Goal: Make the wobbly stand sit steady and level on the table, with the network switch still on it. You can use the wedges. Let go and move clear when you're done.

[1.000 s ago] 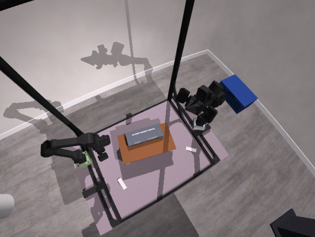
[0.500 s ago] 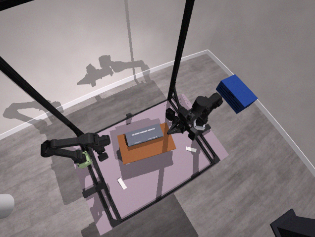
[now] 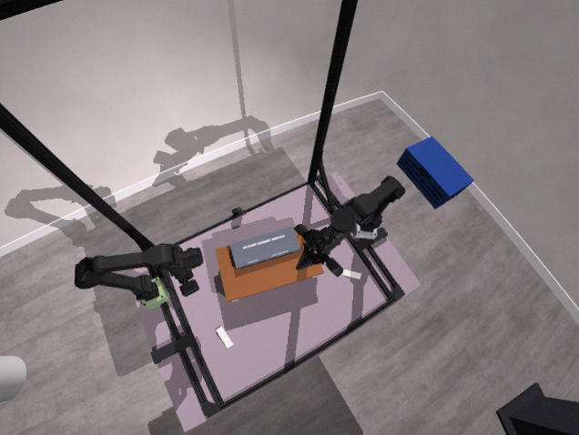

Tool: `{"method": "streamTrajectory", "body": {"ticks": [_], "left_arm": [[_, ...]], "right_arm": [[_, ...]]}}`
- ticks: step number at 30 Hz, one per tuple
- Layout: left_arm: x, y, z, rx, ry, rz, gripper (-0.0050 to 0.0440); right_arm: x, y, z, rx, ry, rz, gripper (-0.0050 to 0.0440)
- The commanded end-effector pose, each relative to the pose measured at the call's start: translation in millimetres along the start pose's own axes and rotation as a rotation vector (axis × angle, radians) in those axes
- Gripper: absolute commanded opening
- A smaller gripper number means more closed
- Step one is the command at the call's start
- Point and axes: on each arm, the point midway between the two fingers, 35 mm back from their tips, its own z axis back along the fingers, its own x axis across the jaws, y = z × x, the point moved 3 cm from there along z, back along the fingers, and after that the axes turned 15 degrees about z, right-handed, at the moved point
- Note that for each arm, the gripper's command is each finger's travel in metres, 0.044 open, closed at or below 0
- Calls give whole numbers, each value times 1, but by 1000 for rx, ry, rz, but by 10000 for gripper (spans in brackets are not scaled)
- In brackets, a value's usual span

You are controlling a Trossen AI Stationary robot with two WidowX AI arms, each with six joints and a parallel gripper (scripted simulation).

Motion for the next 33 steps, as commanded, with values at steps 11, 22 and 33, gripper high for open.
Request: {"method": "streamTrajectory", "body": {"ticks": [11,22,33], "left_arm": [[4,127,-34,531,9,-59,0],[6,194,-28,843,33,-85,0],[7,223,-17,1005,52,-94,0]], "right_arm": [[0,0,0,0,0,0,0],[0,0,0,0,0,0,0],[0,0,0,0,0,0,0]]}}
